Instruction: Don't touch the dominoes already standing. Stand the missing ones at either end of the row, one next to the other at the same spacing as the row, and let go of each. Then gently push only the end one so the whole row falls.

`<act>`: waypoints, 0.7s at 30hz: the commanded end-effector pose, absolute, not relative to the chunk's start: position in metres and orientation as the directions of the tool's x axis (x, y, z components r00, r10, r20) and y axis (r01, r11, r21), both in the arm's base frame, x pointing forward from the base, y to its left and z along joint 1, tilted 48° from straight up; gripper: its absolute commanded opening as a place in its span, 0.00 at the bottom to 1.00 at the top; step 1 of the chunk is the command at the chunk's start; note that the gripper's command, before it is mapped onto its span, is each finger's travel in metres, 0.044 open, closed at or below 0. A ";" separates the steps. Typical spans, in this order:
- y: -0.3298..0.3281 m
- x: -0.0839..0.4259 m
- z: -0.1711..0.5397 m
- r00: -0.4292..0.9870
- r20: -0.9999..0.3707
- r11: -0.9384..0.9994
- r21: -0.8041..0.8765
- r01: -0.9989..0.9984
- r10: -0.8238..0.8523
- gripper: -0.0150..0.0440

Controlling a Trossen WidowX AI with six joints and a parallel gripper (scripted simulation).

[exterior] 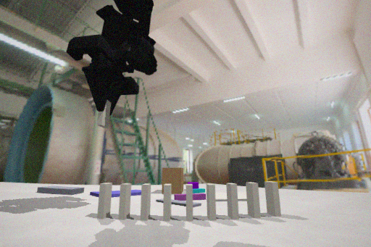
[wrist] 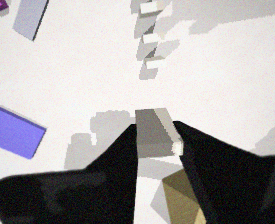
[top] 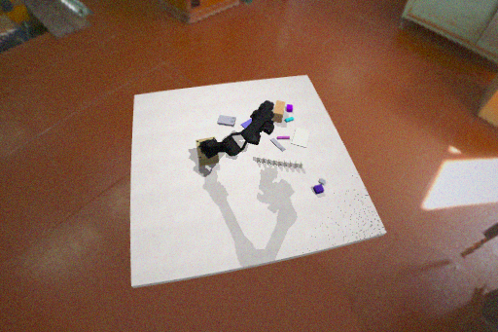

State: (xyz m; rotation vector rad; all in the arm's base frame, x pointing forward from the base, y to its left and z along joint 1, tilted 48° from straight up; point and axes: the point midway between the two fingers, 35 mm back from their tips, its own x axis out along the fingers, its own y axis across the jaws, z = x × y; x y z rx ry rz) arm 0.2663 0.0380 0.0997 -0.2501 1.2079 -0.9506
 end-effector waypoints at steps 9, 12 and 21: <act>0.012 0.255 0.093 0.037 -0.679 0.627 -0.654 0.422 -0.733 0.44; 0.001 0.258 0.081 0.038 -0.682 0.631 -0.651 0.422 -0.730 0.44; -0.034 0.262 0.049 0.041 -0.683 0.632 -0.650 0.422 -0.729 0.44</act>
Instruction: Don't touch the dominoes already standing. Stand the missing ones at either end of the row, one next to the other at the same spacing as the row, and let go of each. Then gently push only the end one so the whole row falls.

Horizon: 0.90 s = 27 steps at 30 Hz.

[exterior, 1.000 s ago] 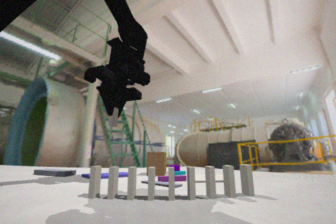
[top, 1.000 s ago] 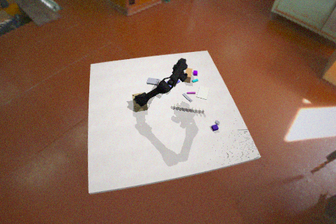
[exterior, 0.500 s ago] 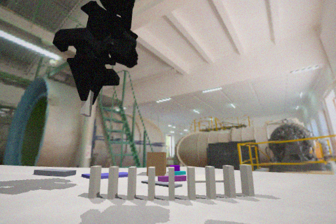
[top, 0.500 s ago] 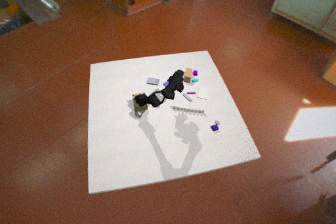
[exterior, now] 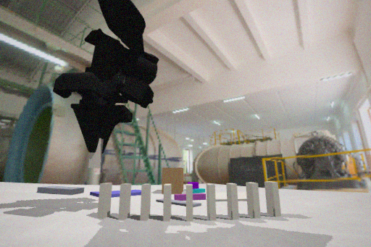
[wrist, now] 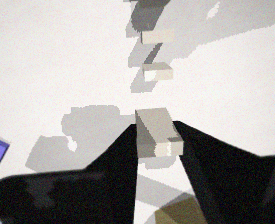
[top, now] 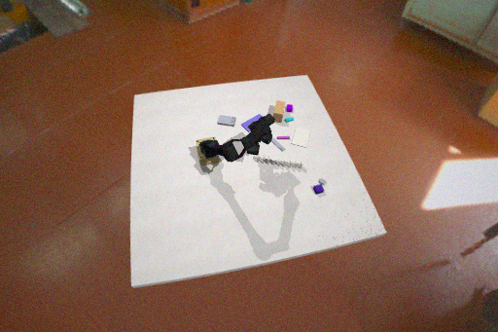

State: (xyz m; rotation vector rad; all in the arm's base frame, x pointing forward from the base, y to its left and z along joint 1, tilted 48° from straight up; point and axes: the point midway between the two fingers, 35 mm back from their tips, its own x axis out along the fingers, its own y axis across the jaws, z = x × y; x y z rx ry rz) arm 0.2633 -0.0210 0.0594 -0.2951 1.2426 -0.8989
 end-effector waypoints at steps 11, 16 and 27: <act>-0.075 0.255 0.019 0.038 -0.669 0.618 -0.661 0.425 -0.742 0.44; -0.075 0.255 0.019 0.037 -0.669 0.618 -0.661 0.425 -0.742 0.44; -0.075 0.255 0.019 0.037 -0.669 0.618 -0.661 0.425 -0.742 0.61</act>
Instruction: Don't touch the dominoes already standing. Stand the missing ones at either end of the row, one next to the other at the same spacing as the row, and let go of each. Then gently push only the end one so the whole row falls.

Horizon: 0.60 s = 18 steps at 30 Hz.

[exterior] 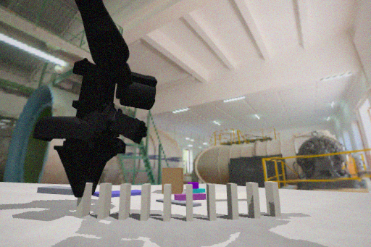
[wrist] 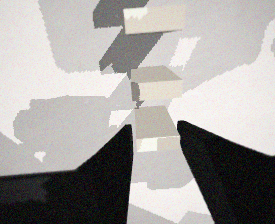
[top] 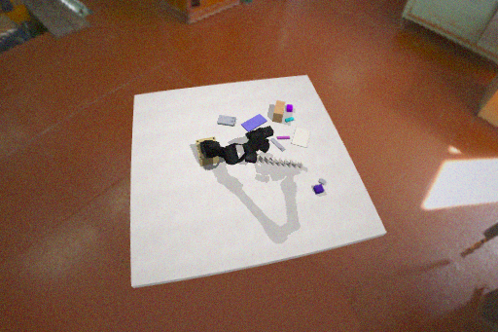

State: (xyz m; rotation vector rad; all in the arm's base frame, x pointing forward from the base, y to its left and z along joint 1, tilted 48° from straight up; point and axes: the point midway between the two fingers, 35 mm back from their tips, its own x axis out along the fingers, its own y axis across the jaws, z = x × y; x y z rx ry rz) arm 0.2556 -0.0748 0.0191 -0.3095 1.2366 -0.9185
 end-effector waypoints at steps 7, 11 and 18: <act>-0.075 0.255 0.019 0.037 -0.669 0.618 -0.661 0.425 -0.742 0.93; -0.075 0.255 0.019 0.037 -0.669 0.618 -0.661 0.425 -0.742 1.00; -0.005 0.260 0.075 0.039 -0.685 0.633 -0.648 0.424 -0.727 1.00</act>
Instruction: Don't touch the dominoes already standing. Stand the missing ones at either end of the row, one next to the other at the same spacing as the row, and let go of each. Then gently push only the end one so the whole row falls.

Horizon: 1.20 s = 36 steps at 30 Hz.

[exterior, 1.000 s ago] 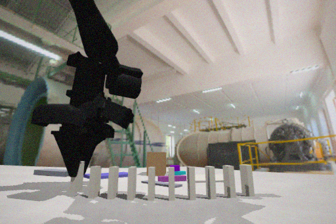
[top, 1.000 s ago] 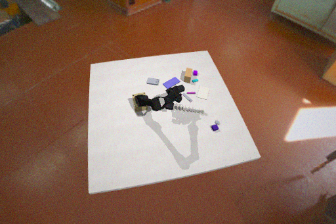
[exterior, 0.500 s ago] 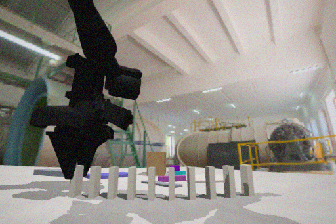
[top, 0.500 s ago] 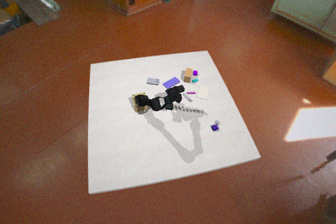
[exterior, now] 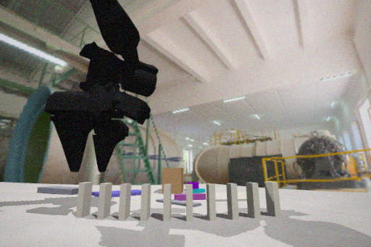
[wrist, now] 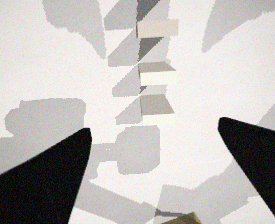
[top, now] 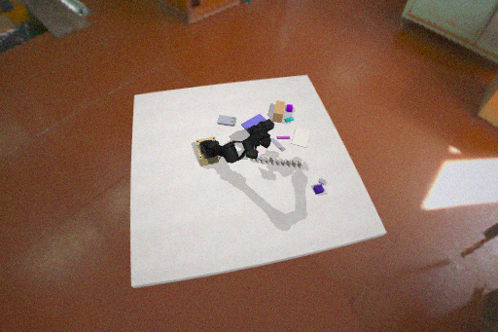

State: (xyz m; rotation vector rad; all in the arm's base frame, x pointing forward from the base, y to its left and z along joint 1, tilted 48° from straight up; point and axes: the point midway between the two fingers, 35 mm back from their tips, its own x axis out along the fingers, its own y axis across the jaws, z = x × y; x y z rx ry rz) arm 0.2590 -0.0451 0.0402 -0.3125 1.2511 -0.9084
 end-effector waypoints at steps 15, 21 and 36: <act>0.018 0.247 0.098 0.036 -0.676 0.667 -0.715 0.211 -0.736 0.82; 0.006 0.237 0.078 0.036 -0.675 0.626 -0.702 -0.339 -0.737 0.56; -0.013 0.218 0.051 0.036 -0.672 0.261 -0.335 -0.905 -0.739 0.25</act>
